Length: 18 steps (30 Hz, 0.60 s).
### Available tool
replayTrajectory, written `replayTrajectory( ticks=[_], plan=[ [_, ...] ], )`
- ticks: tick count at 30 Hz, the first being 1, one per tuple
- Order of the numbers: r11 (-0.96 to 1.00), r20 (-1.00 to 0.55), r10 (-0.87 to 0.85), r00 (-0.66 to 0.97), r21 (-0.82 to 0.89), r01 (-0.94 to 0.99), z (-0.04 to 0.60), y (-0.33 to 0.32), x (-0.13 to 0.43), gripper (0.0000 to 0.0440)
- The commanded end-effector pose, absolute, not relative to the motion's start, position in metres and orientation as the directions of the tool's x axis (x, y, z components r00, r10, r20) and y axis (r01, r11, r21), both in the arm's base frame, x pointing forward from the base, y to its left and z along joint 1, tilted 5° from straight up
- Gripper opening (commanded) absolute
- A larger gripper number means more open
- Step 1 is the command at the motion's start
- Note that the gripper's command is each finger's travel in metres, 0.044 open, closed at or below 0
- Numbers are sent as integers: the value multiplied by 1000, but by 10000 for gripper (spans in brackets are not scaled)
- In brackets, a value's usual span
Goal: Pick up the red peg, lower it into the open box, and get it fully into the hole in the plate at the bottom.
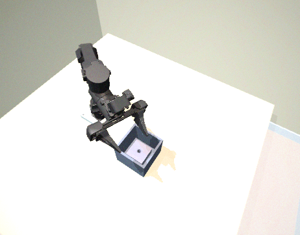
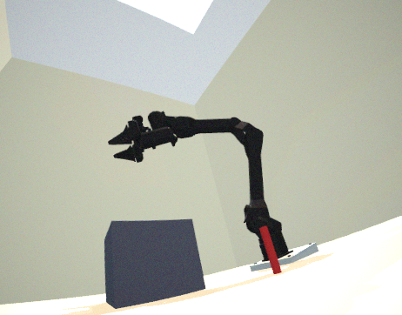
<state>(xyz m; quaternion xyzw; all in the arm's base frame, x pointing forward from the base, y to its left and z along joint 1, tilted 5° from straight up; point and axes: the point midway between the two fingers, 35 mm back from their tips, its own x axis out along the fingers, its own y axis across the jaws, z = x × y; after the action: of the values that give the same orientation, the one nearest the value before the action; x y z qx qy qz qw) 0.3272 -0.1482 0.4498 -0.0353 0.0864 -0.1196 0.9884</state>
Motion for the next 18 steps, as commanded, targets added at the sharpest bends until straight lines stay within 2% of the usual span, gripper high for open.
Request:
replayTrajectory(
  ticks=[1, 18],
  plan=[
    [980, -219, -187, 958, 24, 197, 434, -126, 329, 440],
    [892, -467, 93, 879, 431, 135, 363, -30, 319, 440]
  ],
)
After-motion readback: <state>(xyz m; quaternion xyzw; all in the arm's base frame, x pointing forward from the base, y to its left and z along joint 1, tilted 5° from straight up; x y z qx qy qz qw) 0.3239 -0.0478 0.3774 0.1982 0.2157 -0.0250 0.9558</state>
